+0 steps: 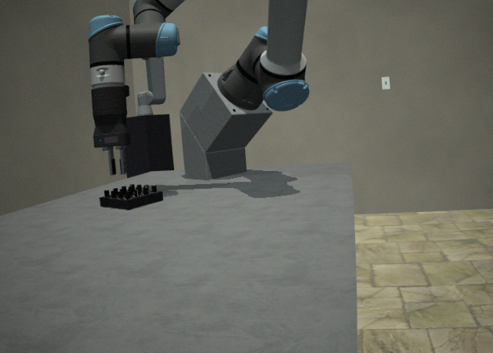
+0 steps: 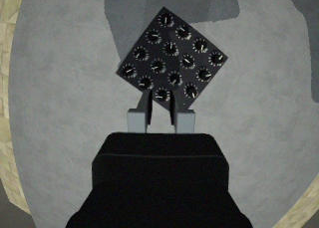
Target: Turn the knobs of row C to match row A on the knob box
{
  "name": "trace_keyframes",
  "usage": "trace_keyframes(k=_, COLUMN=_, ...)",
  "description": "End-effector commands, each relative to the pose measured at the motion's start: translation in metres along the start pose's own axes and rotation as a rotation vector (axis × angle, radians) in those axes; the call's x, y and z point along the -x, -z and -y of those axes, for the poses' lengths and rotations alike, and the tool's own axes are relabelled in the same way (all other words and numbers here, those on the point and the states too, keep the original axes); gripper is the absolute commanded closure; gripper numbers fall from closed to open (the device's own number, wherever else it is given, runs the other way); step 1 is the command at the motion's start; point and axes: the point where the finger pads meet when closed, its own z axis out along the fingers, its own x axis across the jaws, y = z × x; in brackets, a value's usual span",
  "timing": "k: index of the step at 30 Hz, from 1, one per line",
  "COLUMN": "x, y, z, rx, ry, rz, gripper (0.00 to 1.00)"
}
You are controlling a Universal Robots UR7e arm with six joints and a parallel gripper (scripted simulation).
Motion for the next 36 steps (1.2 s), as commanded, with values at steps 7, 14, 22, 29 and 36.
trace_keyframes(k=7, x=0.001, y=0.0046, z=0.0005, rx=0.004, ry=0.289, rz=-0.008, gripper=0.54)
trace_keyframes(k=14, x=0.0011, y=0.0061, z=-0.0001, rx=0.005, ry=0.425, rz=-0.007, gripper=0.54)
trace_keyframes(k=22, x=0.0008, y=0.008, z=-0.0016, rx=0.005, ry=0.615, rz=-0.007, gripper=0.54)
trace_keyframes(k=29, x=0.0006, y=0.0099, z=-0.0038, rx=0.006, ry=0.773, rz=-0.006, gripper=0.54)
trace_keyframes(k=36, x=0.0003, y=0.0113, z=-0.0057, rx=0.006, ry=0.887, rz=-0.006, gripper=0.54)
